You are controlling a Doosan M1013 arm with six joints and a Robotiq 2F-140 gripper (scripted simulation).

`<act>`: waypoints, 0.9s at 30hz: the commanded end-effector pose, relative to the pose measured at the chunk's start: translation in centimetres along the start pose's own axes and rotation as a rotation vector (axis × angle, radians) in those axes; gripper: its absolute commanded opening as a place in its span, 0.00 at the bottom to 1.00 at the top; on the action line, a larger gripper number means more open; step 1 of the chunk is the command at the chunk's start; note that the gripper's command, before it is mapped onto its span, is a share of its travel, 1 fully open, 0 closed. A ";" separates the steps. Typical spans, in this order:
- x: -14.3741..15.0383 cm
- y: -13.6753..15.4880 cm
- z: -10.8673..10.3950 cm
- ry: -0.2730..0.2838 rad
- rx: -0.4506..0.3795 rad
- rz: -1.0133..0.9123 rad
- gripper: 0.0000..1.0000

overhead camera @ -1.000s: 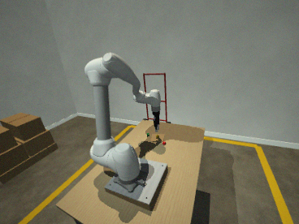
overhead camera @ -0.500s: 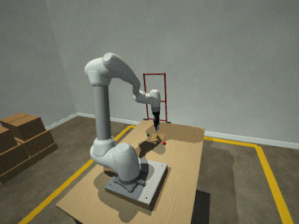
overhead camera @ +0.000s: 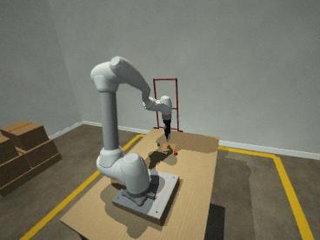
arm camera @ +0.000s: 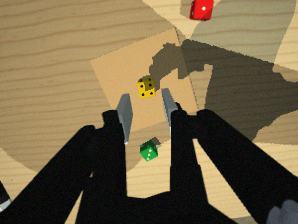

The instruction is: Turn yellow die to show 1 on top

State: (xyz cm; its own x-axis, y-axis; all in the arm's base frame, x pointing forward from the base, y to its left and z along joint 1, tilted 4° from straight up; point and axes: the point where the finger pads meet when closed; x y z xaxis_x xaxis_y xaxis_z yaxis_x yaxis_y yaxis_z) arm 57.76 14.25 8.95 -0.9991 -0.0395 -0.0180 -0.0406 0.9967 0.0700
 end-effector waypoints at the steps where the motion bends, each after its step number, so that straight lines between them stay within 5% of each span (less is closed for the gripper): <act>1: 0.0 0.0 0.1 0.000 0.000 0.000 0.25; 27: 0.0 0.0 3.0 0.000 0.000 0.000 0.25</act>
State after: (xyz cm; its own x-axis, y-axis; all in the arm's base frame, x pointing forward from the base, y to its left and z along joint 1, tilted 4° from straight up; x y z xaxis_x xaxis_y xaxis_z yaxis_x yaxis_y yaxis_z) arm 57.79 14.48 6.20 -0.9991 -0.0391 -0.0179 -0.0403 0.9968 0.0697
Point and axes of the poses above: the point where the finger pads meet when closed, its own z axis out along the fingers, its own x axis across the jaws, y = z × x, and after that the axes turned 12 degrees about z, right-handed
